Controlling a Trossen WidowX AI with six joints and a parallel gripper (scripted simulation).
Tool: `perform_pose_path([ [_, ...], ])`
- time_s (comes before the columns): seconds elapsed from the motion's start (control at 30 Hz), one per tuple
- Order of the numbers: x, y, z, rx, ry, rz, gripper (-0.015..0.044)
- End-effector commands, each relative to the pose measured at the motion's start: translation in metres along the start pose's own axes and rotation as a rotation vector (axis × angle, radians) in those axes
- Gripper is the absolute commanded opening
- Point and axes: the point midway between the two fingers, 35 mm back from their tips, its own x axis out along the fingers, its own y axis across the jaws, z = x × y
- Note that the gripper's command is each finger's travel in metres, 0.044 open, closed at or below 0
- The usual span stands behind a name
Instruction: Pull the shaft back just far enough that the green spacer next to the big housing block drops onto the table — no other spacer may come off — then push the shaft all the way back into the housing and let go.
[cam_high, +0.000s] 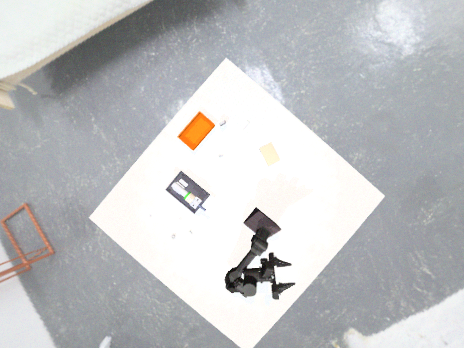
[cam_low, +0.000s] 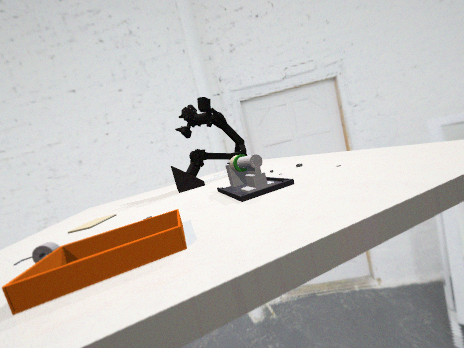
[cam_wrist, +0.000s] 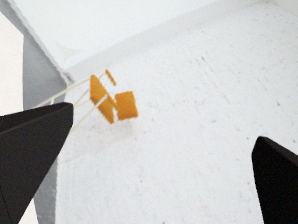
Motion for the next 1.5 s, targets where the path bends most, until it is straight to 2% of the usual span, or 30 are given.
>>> perform_pose_path([
  [0.0, 0.000, 0.001, 0.003, -0.010, -0.011, 0.004, 0.0426],
  [0.17, -0.005, 0.024, 0.070, -0.275, -0.314, 0.080, 0.0440],
  [0.3, -0.028, 0.053, 0.127, -0.522, -0.606, 0.107, 0.0440],
  [0.5, -0.083, 0.099, 0.184, -0.823, -1.005, 0.080, 0.0440],
  [0.7, -0.157, 0.150, 0.214, -1.113, -1.434, -0.023, 0.0440],
  [0.97, -0.274, 0.223, 0.197, -1.438, -2.105, -0.340, 0.0440],
  [1.23, -0.368, 0.274, 0.114, -1.477, -2.786, -0.839, 0.0440],
  [1.3, -0.374, 0.277, 0.104, -1.461, -2.843, -0.889, 0.0440],
  [1.47, -0.366, 0.279, 0.105, -1.462, -2.843, -0.889, 0.0440],
])
